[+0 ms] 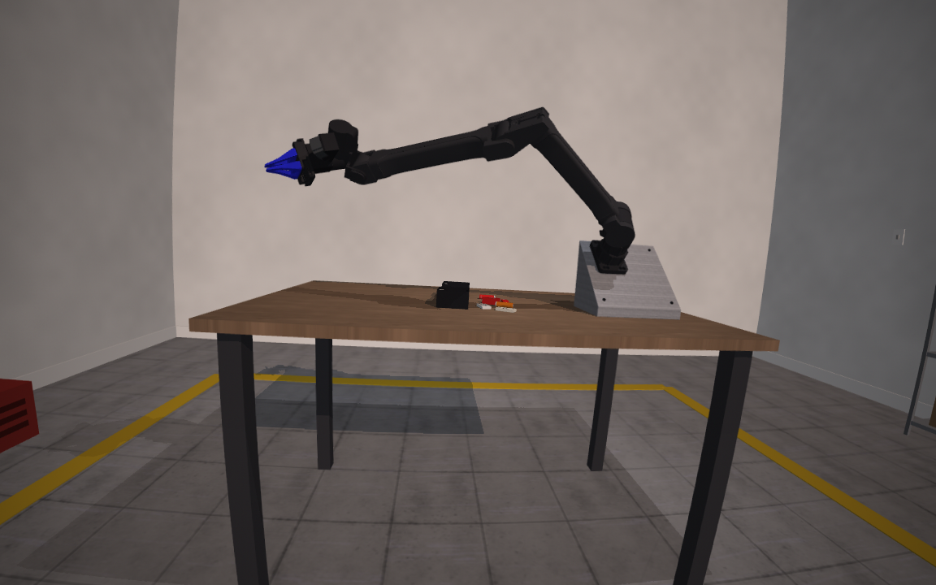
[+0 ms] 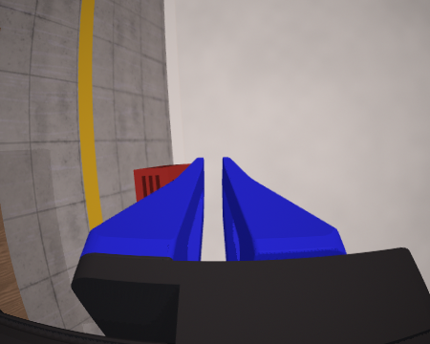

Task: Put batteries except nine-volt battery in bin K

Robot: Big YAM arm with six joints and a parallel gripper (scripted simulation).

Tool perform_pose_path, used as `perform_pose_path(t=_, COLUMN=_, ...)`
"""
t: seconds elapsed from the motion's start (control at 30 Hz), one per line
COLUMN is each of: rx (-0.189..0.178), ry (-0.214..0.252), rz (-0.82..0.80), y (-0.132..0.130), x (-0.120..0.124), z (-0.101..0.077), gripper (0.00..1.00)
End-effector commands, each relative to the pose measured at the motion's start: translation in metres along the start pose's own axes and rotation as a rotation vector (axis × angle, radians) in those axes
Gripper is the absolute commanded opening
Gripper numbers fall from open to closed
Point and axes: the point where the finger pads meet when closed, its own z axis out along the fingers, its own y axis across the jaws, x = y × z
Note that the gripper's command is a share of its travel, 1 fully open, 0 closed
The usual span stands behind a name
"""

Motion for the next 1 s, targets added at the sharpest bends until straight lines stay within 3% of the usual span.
perform_pose_path(t=0.0, rx=0.006, ry=-0.006, rz=-0.009, y=-0.007, x=-0.008, z=0.0, gripper=0.08)
perform_pose_path(t=0.37, rx=0.006, ry=-0.006, rz=-0.009, y=-0.007, x=-0.008, z=0.0, gripper=0.08)
perform_pose_path(t=0.4, rx=0.003, ry=-0.013, rz=-0.011, y=0.013, x=0.0, z=0.007, gripper=0.08)
perform_pose_path(t=0.8, rx=0.004, ry=-0.013, rz=-0.012, y=0.104, x=0.026, z=0.033, gripper=0.08)
perform_pose_path(t=0.83, rx=-0.002, ry=0.008, rz=0.019, y=0.087, x=-0.003, z=0.032, gripper=0.08)
perform_pose_path(t=0.87, rx=0.029, ry=0.079, rz=0.031, y=0.05, x=0.022, z=0.004, gripper=0.08)
perform_pose_path(t=0.93, rx=0.029, ry=0.079, rz=0.031, y=0.05, x=0.022, z=0.004, gripper=0.08)
perform_pose_path(t=0.97, rx=0.042, ry=0.051, rz=0.004, y=0.057, x=0.02, z=0.014, gripper=0.08)
